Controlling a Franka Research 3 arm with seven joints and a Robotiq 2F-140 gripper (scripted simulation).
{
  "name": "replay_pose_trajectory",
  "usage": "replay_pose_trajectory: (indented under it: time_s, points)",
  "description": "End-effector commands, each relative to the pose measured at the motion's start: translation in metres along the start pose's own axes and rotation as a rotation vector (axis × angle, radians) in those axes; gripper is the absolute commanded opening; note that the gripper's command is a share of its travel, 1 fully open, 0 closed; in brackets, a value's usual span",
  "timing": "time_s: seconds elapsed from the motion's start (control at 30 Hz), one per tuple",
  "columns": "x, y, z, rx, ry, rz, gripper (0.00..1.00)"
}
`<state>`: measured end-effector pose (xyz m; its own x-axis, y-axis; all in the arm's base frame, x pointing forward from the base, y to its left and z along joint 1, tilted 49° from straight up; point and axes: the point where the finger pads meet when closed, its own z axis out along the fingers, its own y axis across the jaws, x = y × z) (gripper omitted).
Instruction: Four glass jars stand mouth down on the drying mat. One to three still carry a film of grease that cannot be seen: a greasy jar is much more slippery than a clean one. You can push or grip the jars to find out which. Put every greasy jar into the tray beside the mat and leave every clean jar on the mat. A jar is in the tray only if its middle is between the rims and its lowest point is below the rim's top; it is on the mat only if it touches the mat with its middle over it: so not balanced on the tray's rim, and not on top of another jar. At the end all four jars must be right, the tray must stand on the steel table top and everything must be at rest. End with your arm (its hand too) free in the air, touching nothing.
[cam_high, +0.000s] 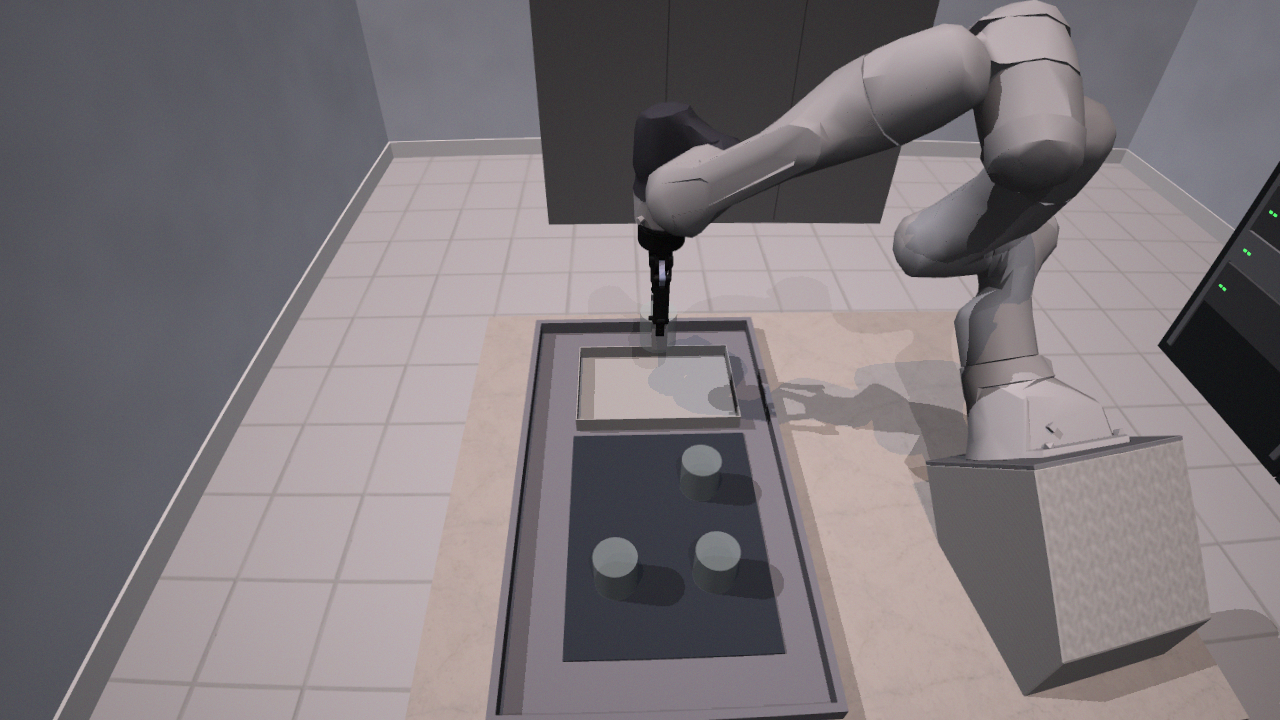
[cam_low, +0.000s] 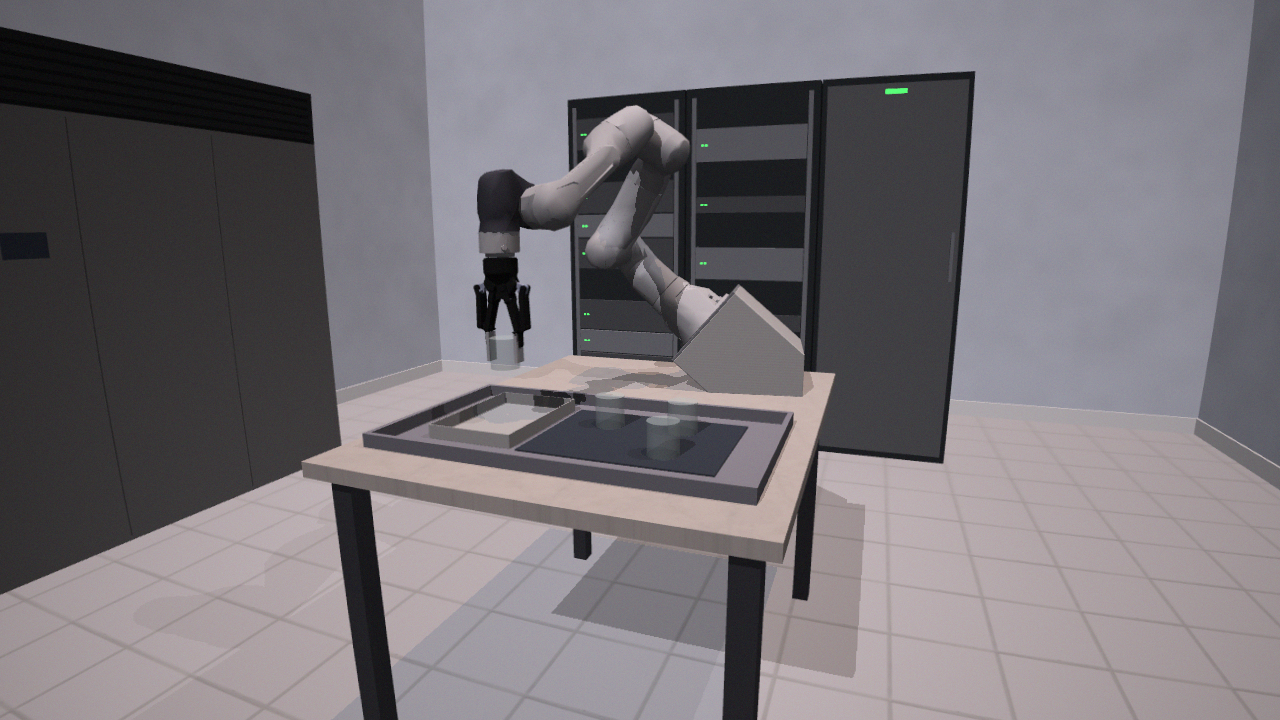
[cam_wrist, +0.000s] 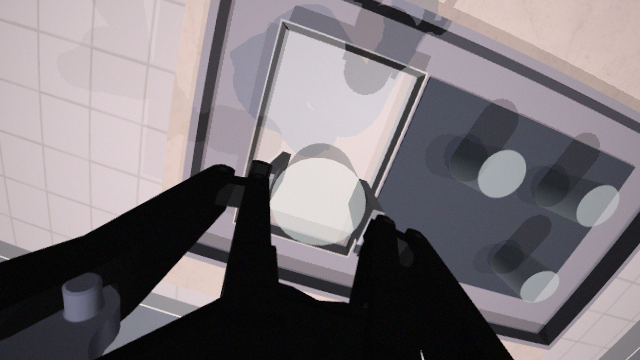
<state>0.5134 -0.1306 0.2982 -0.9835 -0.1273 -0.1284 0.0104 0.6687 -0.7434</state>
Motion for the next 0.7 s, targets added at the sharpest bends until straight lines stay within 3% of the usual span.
replay_pose_trajectory:
  time_s: [0.0,0.67]
  points:
    - [-0.001,-0.003,-0.001,0.007,-0.005,-0.025,0.0]
    - [-0.002,-0.003,0.041,0.007,-0.005,-0.025,0.0]
